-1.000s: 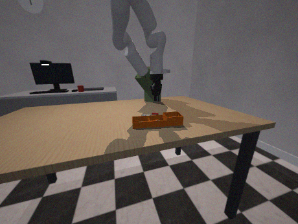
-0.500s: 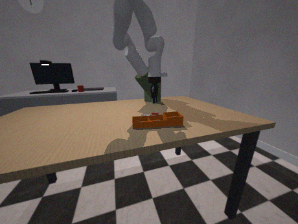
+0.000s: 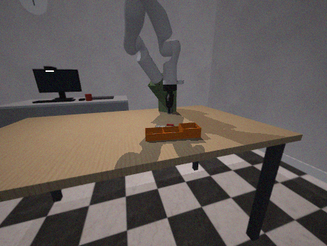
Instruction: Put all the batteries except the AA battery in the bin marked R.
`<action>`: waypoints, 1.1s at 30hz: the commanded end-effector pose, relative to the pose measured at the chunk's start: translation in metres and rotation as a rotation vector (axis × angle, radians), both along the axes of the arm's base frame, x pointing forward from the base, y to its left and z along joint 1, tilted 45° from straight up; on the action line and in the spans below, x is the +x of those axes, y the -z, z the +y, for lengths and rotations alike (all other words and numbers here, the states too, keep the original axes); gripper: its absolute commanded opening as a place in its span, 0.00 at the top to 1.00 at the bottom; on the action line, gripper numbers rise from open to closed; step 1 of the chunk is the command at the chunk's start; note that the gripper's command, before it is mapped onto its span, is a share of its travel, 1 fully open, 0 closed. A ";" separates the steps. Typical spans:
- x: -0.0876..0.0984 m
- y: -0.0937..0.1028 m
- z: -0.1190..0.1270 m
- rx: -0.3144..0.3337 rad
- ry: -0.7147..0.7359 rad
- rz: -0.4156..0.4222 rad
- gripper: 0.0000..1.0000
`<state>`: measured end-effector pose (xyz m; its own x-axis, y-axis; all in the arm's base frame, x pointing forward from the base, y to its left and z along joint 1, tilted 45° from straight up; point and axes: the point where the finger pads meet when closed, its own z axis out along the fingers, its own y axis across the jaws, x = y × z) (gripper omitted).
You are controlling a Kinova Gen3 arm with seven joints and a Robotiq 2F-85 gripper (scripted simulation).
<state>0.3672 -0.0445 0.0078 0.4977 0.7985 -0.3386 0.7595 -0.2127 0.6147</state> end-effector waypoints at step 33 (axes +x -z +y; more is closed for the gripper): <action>0.024 0.043 -0.034 0.003 0.003 -0.004 0.76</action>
